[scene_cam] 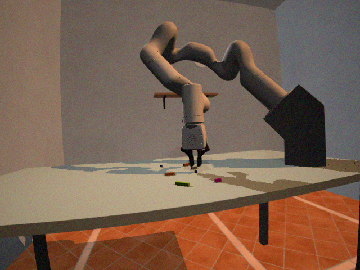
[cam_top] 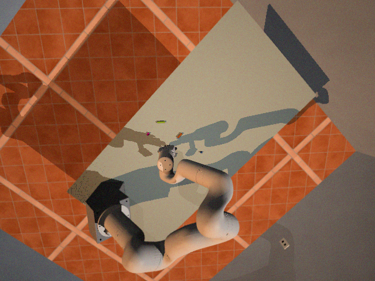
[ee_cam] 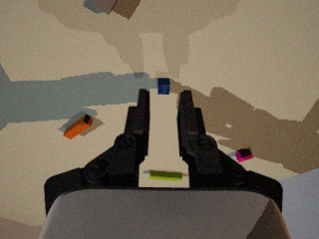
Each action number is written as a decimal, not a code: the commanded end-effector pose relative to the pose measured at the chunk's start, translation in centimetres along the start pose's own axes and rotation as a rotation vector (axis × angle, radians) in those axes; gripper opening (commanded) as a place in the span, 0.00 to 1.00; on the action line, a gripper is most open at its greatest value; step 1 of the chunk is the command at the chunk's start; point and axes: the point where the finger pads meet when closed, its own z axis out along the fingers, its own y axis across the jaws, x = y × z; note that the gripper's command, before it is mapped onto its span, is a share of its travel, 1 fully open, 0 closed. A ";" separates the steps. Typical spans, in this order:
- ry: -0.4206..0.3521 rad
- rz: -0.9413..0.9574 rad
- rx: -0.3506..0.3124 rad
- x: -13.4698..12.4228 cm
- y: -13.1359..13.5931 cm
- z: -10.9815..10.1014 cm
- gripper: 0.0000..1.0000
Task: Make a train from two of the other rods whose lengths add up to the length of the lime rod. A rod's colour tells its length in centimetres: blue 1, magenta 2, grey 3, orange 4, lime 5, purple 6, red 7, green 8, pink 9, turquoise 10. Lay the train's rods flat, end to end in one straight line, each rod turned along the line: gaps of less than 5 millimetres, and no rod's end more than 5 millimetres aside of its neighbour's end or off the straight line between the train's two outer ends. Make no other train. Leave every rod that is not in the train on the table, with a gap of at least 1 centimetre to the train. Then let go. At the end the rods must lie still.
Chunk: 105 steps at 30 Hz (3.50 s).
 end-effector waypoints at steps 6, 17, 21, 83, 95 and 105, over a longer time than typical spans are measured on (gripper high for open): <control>0.000 0.000 0.000 0.0 0.0 -4.7 0.24; 0.000 0.000 0.000 0.0 0.0 -6.5 0.24; 0.000 0.000 0.000 0.0 0.0 -6.5 1.00; 0.000 0.417 0.000 14.4 -9.7 -4.1 0.24; 0.000 0.417 0.000 14.4 -9.7 -4.1 0.24; 0.000 0.417 0.000 14.4 -9.7 -4.0 0.24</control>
